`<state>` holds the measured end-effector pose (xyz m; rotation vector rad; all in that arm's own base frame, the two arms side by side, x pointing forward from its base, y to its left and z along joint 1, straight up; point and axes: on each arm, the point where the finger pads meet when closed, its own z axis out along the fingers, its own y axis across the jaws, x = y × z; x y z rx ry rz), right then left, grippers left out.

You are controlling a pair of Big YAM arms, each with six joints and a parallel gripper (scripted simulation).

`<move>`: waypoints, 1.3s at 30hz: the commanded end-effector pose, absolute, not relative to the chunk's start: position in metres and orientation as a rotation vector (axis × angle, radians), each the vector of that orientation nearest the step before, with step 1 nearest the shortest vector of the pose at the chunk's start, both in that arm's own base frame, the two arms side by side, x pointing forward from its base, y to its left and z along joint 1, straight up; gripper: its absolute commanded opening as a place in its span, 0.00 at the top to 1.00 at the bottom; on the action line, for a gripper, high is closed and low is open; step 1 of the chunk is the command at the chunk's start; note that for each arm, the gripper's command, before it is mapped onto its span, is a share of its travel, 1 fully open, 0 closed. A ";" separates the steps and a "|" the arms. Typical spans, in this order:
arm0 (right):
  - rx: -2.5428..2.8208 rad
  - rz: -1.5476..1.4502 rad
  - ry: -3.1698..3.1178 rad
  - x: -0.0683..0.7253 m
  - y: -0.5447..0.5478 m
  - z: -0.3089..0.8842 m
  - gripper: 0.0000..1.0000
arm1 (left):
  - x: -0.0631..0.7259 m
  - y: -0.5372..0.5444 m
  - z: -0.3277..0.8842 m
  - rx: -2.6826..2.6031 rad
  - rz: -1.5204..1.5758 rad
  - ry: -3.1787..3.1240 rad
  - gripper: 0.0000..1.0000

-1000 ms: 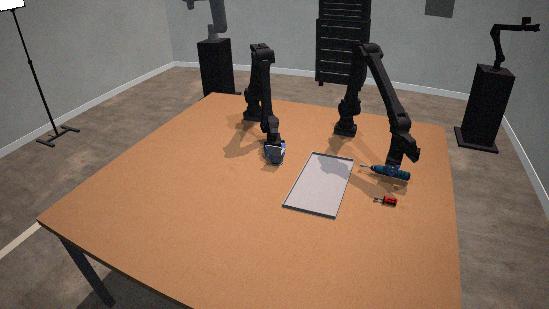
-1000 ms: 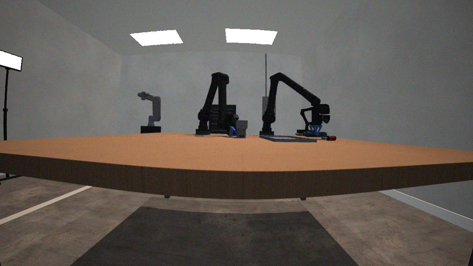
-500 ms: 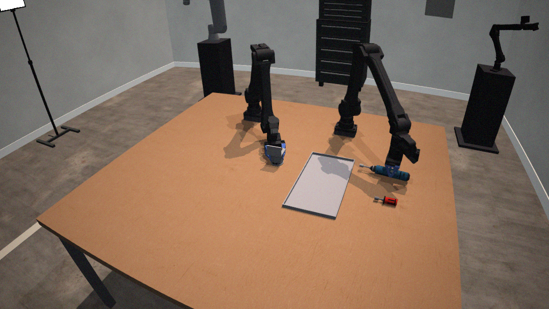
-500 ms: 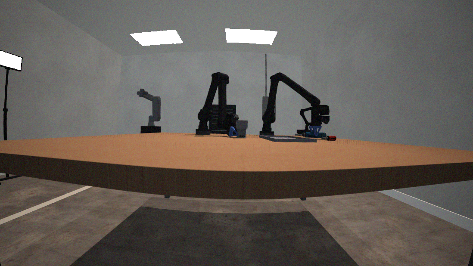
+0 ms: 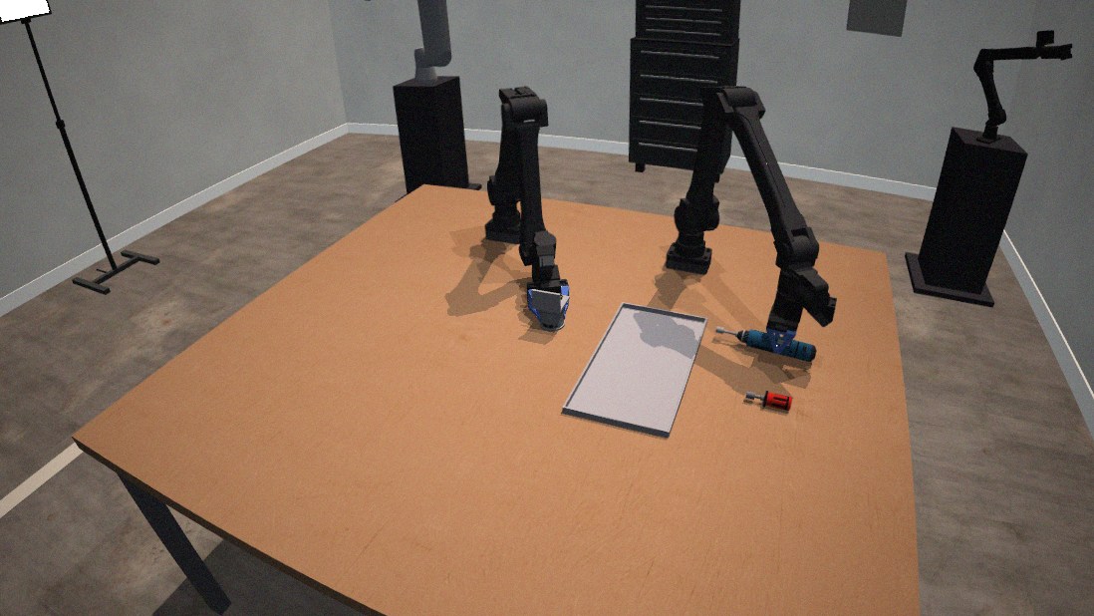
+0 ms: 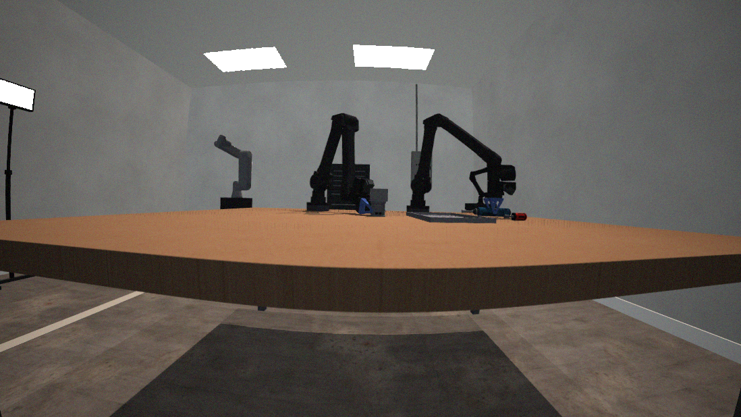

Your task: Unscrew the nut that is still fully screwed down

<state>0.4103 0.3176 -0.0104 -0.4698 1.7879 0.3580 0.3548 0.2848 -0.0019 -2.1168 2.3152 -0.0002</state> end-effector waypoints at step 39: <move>-0.491 0.337 1.822 0.407 0.315 -0.027 0.41 | 0.362 0.281 0.000 -2.073 -0.005 2.331 0.58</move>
